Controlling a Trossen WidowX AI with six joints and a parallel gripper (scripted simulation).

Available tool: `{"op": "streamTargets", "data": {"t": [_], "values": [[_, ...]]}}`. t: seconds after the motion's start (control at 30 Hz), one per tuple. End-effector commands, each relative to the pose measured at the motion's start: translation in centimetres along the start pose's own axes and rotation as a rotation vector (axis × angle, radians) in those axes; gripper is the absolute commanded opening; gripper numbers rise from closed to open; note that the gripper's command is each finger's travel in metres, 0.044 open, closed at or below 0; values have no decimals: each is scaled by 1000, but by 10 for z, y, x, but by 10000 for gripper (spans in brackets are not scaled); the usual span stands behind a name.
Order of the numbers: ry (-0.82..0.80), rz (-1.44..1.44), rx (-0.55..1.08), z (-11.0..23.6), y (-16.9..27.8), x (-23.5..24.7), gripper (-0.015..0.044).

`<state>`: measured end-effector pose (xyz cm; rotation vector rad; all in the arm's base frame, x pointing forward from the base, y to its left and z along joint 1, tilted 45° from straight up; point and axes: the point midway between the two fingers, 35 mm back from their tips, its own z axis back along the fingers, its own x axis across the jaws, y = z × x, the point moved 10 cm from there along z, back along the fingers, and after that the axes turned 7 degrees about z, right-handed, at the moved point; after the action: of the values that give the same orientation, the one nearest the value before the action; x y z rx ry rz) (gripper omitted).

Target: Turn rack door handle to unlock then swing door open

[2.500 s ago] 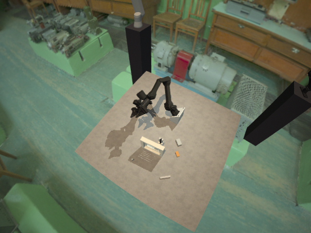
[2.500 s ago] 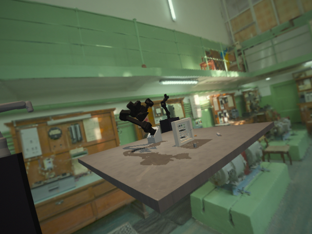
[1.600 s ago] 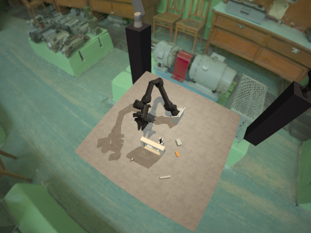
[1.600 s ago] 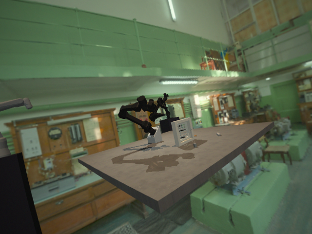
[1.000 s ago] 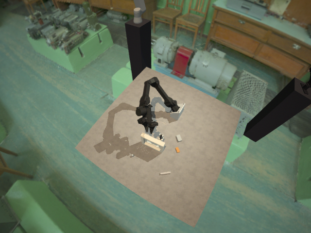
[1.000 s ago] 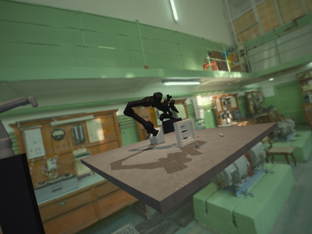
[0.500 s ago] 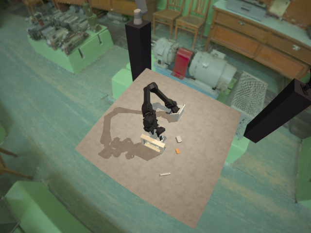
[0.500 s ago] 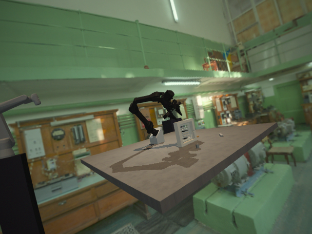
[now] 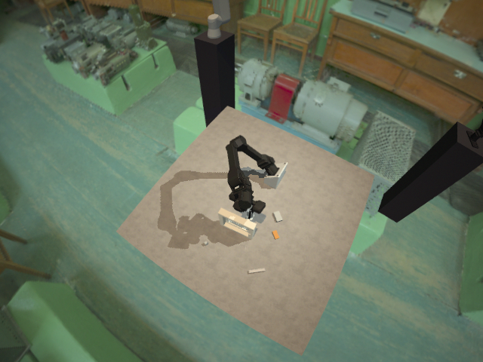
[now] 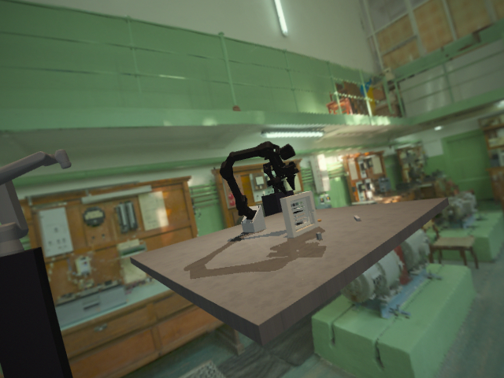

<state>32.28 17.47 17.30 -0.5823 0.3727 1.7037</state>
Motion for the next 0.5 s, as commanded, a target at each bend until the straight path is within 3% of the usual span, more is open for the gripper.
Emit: {"op": "streamTargets", "data": {"t": [0.0,0.27,0.47], "values": [[79,46,49,-2,-2,15,286],[222,145,115,-3,-2,42,286],[234,154,120,-4,-2,44,286]]}}
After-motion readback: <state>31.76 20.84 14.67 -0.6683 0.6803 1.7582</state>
